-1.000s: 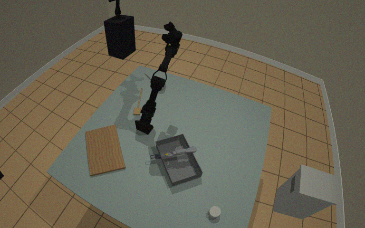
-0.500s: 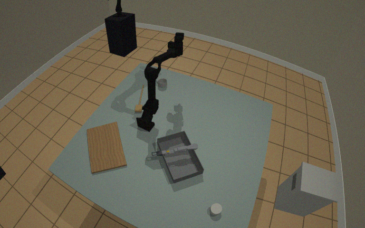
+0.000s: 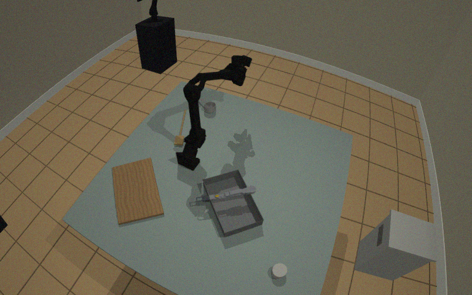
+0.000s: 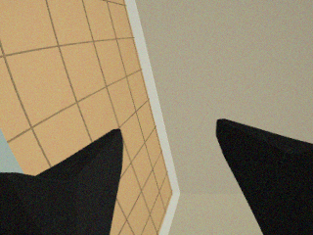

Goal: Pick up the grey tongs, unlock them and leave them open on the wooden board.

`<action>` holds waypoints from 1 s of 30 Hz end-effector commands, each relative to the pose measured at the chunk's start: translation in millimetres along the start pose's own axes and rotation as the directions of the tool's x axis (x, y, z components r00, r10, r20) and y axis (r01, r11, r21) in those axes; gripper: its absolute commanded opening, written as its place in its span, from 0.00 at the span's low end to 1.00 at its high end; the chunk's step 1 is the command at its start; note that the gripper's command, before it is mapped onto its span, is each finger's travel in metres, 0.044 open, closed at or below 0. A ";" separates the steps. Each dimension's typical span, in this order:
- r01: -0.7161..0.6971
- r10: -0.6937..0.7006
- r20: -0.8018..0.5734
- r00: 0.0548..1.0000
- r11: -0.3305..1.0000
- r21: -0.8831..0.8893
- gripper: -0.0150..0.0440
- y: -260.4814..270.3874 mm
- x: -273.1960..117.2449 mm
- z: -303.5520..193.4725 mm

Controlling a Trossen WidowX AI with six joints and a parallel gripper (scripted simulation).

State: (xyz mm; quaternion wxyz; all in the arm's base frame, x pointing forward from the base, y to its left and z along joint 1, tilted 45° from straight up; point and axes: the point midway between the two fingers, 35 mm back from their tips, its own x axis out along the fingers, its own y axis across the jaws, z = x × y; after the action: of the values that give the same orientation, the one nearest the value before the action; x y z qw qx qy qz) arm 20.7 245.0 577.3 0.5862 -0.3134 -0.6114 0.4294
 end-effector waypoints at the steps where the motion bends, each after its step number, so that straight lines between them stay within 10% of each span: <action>1: -0.067 0.082 -0.135 0.988 0.992 0.110 0.69 32.6 2.8 -45.7; 9: -0.027 0.252 -0.410 0.877 0.876 0.481 0.69 96.2 -23.0 -151.0; 17: 0.298 0.396 -0.624 0.674 0.627 0.720 0.69 150.3 -92.2 -247.9; 30: 0.933 0.575 -0.779 0.250 0.074 0.353 0.69 214.9 -269.3 -342.5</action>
State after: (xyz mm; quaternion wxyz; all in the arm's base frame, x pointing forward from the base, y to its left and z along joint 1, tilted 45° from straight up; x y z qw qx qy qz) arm 346.3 190.2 289.2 0.9097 0.0208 0.1958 0.3657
